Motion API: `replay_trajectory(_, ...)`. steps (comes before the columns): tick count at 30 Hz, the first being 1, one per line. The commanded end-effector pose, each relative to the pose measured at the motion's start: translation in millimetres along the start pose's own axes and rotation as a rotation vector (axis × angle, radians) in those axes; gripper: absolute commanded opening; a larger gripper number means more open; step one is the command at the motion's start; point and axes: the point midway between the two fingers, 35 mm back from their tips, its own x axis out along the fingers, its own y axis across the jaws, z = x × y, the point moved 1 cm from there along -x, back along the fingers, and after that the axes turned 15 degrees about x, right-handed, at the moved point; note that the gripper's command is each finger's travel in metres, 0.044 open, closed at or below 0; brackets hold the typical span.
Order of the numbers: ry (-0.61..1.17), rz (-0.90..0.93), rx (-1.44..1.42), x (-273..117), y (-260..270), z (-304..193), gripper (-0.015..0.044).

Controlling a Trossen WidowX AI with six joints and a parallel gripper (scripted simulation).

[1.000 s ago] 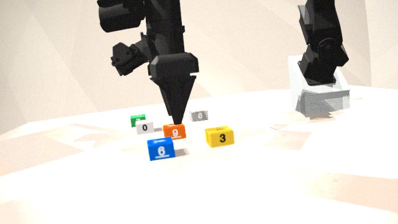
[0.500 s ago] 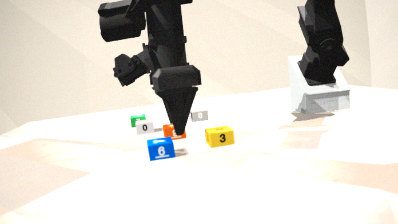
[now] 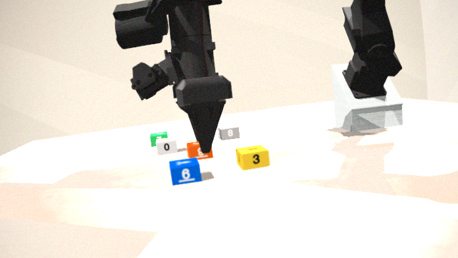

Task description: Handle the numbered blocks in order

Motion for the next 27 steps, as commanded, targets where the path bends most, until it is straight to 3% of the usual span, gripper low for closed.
replay_trajectory(1,0.001,0.003,0.006,0.5,0.1,-0.2,0.0120)
replay_trajectory(18,0.001,0.003,0.006,0.5,0.1,-0.2,0.0120)
replay_trajectory(27,0.001,0.003,0.006,0.5,0.1,-0.2,0.0356)
